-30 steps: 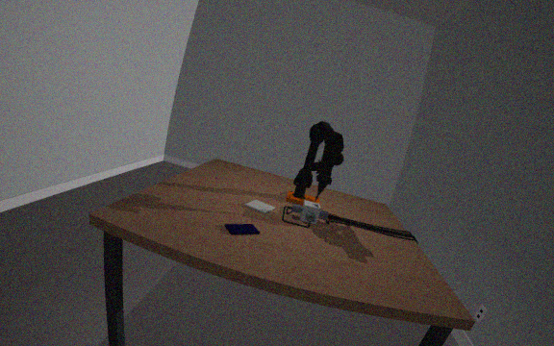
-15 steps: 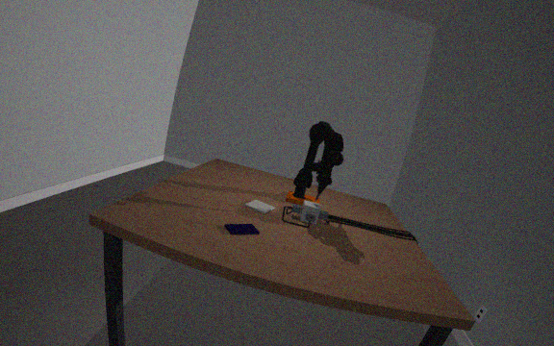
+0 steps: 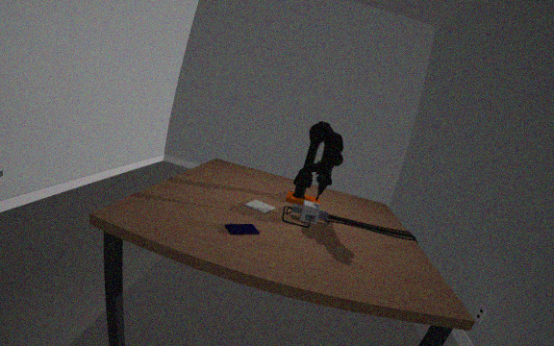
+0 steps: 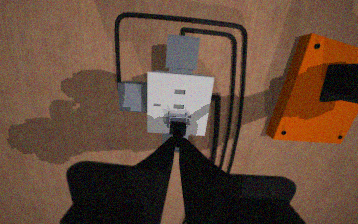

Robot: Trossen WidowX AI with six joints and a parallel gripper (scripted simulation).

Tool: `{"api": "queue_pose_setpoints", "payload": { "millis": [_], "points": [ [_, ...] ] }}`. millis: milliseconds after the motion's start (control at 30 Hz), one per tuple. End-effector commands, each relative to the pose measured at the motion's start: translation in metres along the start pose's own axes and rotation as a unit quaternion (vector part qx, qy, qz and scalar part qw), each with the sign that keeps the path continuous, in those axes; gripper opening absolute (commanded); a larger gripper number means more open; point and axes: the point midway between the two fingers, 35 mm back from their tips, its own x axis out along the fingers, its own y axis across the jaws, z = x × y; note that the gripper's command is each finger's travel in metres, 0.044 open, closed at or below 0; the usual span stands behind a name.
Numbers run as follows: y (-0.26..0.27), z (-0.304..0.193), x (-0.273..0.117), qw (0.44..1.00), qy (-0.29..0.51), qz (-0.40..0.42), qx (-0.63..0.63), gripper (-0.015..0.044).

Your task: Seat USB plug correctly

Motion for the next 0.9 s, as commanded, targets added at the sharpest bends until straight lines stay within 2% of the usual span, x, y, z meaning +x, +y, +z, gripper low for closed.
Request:
{"api": "queue_pose_setpoints", "payload": {
  "millis": [0,867],
  "points": [
    [-0.0004,-0.0004,0.0003,1.0,0.003,0.001,-0.003,0.0],
    [-0.0006,-0.0019,0.0034,1.0,0.012,0.001,-0.01,0.0]
  ]
}}
